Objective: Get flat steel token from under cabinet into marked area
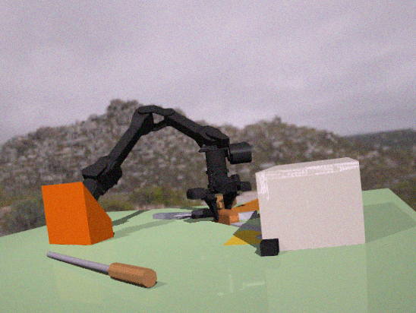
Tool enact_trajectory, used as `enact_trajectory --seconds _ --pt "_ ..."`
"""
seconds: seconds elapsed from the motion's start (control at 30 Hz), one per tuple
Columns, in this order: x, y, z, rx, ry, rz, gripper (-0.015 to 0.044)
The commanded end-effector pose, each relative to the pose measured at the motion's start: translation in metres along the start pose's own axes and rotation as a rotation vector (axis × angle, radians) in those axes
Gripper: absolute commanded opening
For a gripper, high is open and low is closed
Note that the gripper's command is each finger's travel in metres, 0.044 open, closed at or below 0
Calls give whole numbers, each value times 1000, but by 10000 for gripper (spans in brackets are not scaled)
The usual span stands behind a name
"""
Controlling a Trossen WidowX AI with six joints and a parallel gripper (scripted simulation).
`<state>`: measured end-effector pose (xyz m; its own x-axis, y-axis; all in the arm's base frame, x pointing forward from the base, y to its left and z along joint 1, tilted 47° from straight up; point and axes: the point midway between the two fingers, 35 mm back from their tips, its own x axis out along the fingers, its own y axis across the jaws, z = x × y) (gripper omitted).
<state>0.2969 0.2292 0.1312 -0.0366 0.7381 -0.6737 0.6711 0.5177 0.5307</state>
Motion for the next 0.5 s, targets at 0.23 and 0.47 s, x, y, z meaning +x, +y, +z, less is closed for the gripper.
enact_trajectory --seconds 0.23,0.47 --pt "0 0 22 -2 -6 0 0" --pt "0 0 33 -2 -6 0 0"
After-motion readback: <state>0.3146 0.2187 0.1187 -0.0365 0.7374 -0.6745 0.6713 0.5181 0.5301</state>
